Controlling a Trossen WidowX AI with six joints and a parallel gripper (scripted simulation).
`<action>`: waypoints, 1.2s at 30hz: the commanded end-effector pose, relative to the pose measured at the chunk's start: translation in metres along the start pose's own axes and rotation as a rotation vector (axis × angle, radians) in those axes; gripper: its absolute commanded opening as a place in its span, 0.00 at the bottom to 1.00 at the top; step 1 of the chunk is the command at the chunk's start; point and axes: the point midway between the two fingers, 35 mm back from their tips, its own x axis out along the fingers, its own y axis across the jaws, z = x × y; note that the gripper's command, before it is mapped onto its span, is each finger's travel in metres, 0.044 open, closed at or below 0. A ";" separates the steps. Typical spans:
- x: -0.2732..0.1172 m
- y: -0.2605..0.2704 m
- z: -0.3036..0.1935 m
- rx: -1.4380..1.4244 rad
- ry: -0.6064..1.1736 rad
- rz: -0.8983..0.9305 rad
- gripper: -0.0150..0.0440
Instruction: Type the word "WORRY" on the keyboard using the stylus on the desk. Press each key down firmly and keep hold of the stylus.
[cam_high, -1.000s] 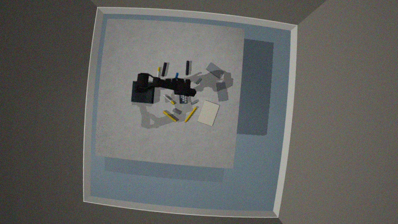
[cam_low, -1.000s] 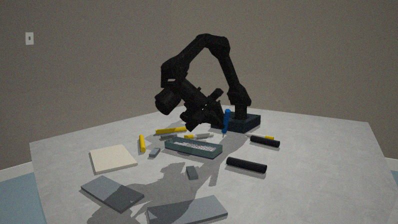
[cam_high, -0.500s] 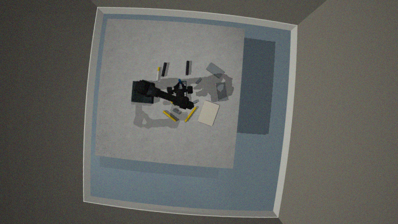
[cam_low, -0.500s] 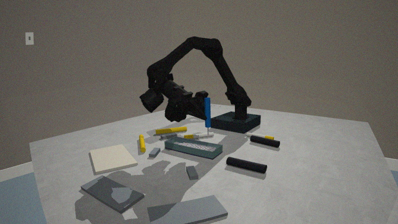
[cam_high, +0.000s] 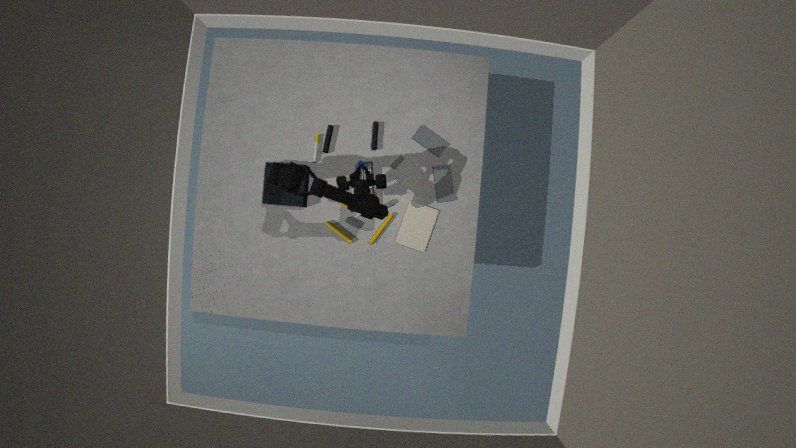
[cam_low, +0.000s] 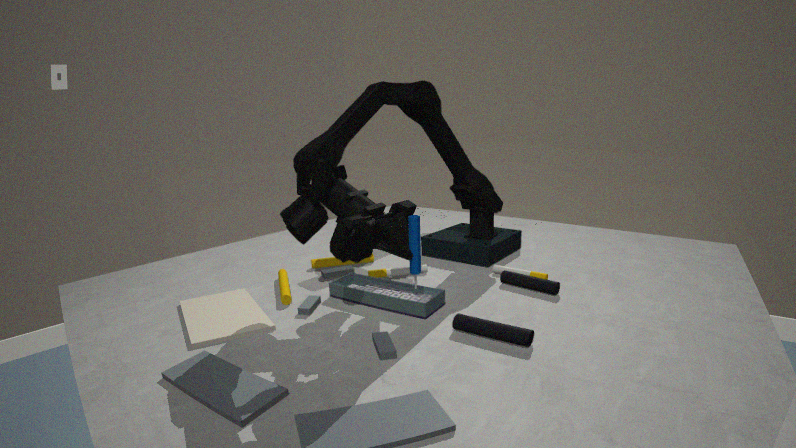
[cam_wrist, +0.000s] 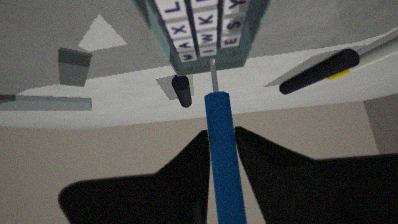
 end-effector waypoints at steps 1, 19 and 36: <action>0.002 0.001 0.003 -0.004 0.002 0.002 0.39; 0.006 0.002 0.011 -0.004 0.002 0.002 0.39; 0.010 0.002 0.017 -0.004 0.002 0.002 0.39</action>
